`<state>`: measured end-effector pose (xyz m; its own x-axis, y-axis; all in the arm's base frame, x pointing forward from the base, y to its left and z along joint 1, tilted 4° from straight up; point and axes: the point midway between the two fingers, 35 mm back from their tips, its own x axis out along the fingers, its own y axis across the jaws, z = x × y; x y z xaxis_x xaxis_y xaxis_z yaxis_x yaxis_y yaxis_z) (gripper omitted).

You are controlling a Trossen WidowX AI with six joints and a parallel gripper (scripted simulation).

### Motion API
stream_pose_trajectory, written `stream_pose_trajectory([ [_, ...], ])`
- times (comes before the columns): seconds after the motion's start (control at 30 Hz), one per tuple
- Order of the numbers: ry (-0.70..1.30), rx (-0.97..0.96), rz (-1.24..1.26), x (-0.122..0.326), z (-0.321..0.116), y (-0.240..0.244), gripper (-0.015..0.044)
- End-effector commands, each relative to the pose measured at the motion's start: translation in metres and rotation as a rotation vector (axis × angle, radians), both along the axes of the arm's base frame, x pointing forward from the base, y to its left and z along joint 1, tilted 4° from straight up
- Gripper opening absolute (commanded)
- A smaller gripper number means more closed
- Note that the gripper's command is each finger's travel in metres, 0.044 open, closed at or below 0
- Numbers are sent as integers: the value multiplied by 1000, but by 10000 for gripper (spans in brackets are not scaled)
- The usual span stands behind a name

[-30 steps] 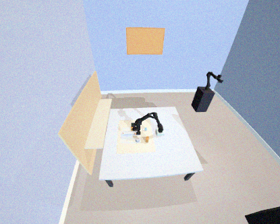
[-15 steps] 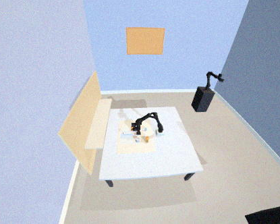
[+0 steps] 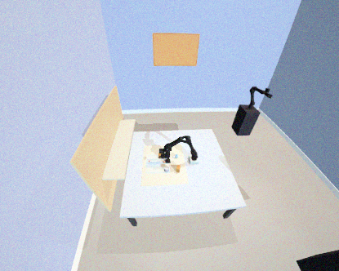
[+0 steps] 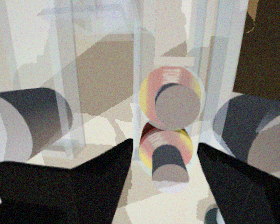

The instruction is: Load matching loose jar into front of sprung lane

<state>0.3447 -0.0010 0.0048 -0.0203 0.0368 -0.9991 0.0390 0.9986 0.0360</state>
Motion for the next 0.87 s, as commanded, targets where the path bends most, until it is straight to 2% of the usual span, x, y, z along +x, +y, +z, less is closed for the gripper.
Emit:
stream_pose_trajectory([
  [0.0, -1, 1, -1, 1, 6, 0, 299],
  [0.4, -1, 1, -1, -2, 20, -1, 299],
  [0.83, 3, 1, -1, -43, 23, 1, 299],
])
